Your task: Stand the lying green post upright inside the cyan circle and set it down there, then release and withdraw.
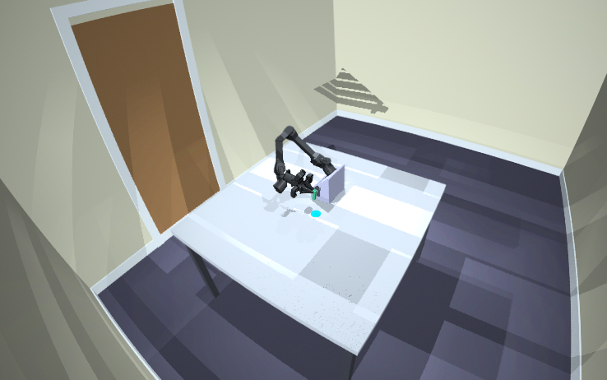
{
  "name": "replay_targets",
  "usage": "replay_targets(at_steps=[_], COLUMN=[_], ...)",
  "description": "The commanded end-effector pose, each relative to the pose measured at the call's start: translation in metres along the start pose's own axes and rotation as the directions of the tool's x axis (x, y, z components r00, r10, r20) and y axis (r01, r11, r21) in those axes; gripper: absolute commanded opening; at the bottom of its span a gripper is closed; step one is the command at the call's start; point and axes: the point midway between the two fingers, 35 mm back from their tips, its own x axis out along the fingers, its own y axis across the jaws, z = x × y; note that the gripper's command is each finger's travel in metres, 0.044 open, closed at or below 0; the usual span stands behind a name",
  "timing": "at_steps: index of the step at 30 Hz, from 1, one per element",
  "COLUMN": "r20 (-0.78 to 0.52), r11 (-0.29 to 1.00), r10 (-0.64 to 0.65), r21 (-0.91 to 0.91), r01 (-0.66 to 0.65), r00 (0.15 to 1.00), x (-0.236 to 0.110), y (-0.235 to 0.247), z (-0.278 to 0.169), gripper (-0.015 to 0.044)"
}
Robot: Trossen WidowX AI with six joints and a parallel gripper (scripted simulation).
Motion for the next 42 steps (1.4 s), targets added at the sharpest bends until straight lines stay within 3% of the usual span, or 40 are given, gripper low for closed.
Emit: replay_targets(at_steps=[1, 9, 28, 42], r20=[0.006, 0.005, 0.002, 0.006], r11=[1.000, 1.000, 1.000, 1.000], r10=[-0.005, -0.005, -0.003, 0.000], r21=[-0.006, -0.006, -0.005, 0.004], r01=[0.005, 0.005, 0.003, 0.000], r00=[1.000, 1.000, 1.000, 1.000], x=[0.000, 0.000, 0.015, 0.025], y=[-0.001, -0.001, 0.000, -0.001], z=[0.001, -0.002, -0.085, -0.106], gripper=[0.0023, 0.0023, 0.0023, 0.0023])
